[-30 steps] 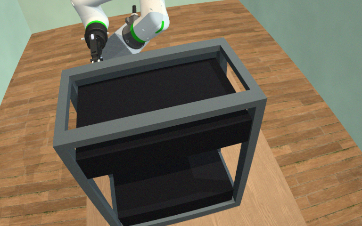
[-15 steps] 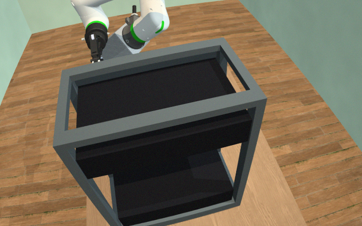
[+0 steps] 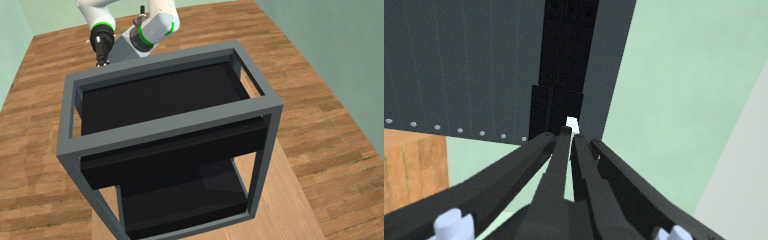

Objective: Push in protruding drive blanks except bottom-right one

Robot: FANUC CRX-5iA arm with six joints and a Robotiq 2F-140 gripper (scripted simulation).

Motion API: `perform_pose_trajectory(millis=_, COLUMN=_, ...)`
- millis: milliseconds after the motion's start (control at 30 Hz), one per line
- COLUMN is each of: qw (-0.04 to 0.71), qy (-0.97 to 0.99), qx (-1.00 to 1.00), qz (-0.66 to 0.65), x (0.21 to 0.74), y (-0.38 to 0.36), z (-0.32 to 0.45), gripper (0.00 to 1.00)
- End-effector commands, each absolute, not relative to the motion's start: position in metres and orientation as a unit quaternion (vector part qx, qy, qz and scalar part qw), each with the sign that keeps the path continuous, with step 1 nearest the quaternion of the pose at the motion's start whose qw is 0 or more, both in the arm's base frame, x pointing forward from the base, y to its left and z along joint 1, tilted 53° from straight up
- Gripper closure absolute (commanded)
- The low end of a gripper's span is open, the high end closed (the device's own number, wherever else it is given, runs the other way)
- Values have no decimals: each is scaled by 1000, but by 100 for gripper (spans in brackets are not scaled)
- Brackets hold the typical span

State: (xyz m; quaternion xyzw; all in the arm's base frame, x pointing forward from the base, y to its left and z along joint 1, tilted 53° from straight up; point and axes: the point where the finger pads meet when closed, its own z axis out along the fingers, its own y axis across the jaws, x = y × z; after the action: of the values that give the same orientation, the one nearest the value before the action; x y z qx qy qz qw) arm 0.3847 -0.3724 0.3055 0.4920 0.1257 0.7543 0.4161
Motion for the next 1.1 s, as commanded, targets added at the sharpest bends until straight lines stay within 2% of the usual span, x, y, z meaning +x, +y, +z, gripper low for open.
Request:
perform_pose_trajectory(millis=0, qw=416, qy=126, qx=492, qz=754, x=385, y=-373, z=306, gripper=100)
perform_pose_trajectory(millis=1067, qw=416, qy=126, qx=492, qz=754, x=395, y=-375, z=312, gripper=100)
